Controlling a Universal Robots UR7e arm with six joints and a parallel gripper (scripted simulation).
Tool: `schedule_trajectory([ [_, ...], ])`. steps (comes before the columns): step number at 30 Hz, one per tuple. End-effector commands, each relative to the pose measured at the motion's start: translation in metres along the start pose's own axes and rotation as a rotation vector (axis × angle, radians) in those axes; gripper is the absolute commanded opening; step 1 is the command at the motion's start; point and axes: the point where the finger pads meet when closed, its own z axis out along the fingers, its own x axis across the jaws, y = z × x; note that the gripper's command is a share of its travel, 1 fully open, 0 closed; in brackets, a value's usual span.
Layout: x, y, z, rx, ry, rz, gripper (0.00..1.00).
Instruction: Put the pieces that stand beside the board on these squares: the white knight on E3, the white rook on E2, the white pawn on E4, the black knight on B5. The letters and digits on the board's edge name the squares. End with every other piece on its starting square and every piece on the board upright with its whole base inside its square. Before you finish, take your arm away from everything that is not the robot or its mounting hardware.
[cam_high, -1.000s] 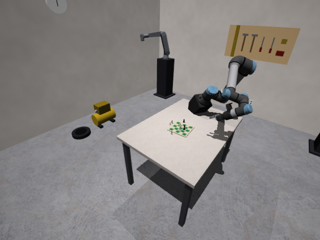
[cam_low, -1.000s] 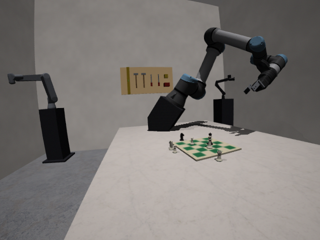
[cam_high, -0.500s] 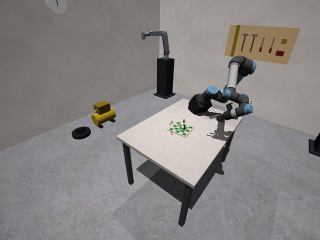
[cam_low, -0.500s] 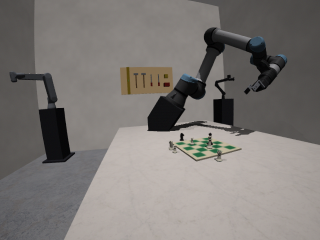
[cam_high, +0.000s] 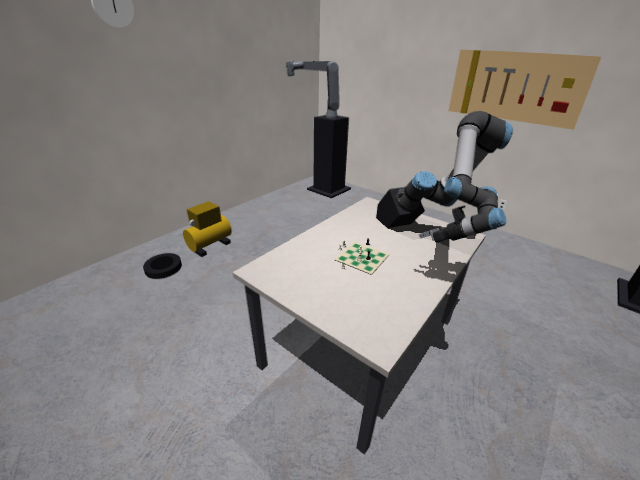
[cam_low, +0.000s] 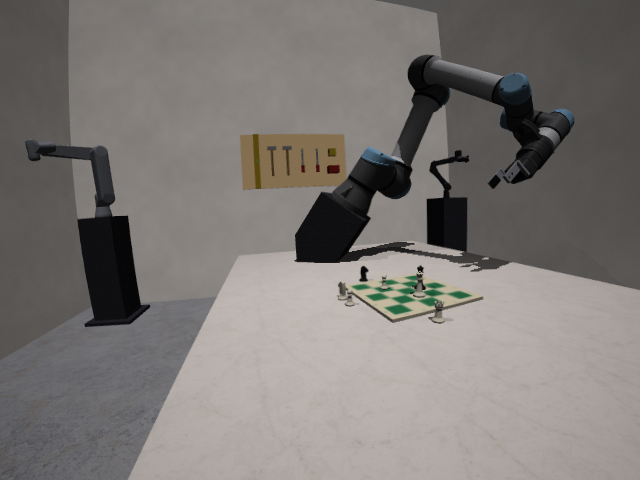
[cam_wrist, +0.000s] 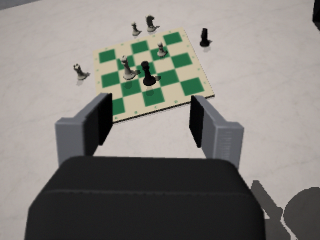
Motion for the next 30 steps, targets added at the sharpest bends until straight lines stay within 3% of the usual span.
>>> schedule_trajectory([
  [1, -0.0003, -0.0002, -0.0005, -0.001, -0.001, 0.001, 1.00],
  [30, -0.0017, -0.0058, -0.0050, -0.003, -0.002, 0.000, 1.00],
])
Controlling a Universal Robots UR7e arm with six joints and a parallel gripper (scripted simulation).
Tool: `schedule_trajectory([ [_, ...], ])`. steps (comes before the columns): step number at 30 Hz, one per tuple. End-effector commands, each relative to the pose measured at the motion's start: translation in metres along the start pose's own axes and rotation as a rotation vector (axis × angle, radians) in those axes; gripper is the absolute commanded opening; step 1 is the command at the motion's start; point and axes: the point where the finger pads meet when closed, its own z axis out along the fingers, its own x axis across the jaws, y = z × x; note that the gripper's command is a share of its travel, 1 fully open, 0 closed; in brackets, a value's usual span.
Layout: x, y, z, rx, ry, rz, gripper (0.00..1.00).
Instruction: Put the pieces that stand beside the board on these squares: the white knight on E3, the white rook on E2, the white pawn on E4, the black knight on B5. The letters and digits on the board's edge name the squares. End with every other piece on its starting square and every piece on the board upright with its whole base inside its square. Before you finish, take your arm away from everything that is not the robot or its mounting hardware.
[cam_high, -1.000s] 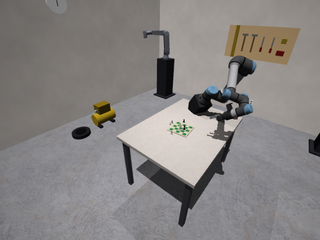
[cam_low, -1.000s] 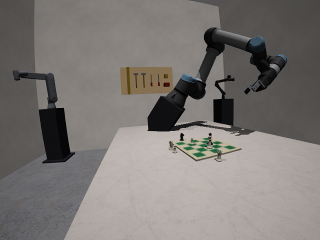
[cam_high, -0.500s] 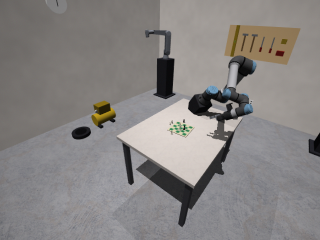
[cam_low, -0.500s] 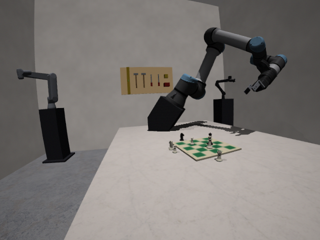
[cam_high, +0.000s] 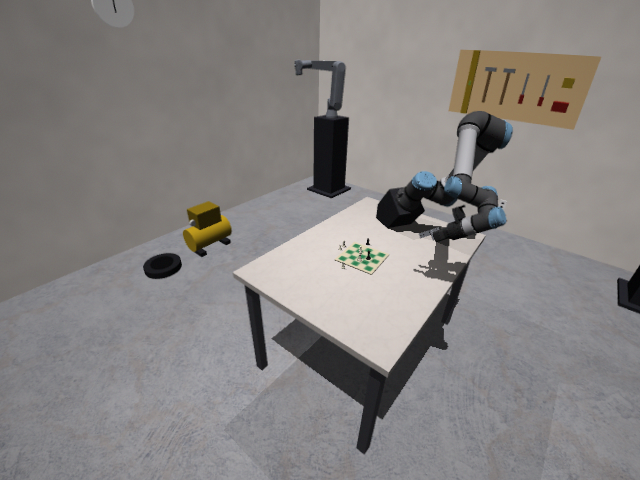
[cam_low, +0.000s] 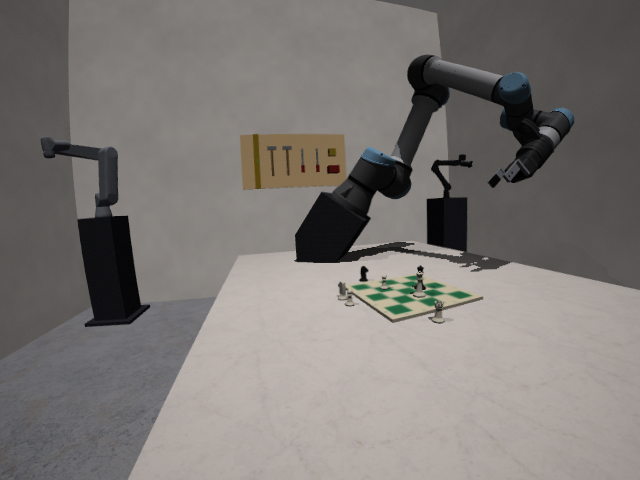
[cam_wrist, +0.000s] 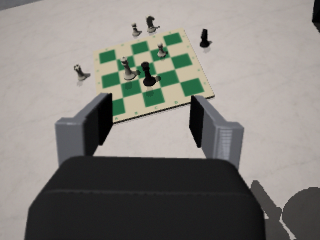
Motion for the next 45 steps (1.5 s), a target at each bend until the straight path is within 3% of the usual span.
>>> schedule_trajectory([
  [1, -0.002, -0.007, -0.006, -0.002, -0.002, 0.000, 1.00],
  [12, -0.015, -0.059, -0.048, -0.002, -0.002, 0.000, 1.00],
  [20, -0.017, -0.067, -0.054, -0.002, -0.002, 0.000, 1.00],
  [34, -0.018, -0.062, -0.039, -0.003, 0.025, 0.014, 1.00],
  [39, -0.022, -0.060, -0.019, -0.005, 0.070, 0.035, 1.00],
  [45, -0.029, -0.058, 0.020, -0.014, 0.154, 0.079, 1.00],
])
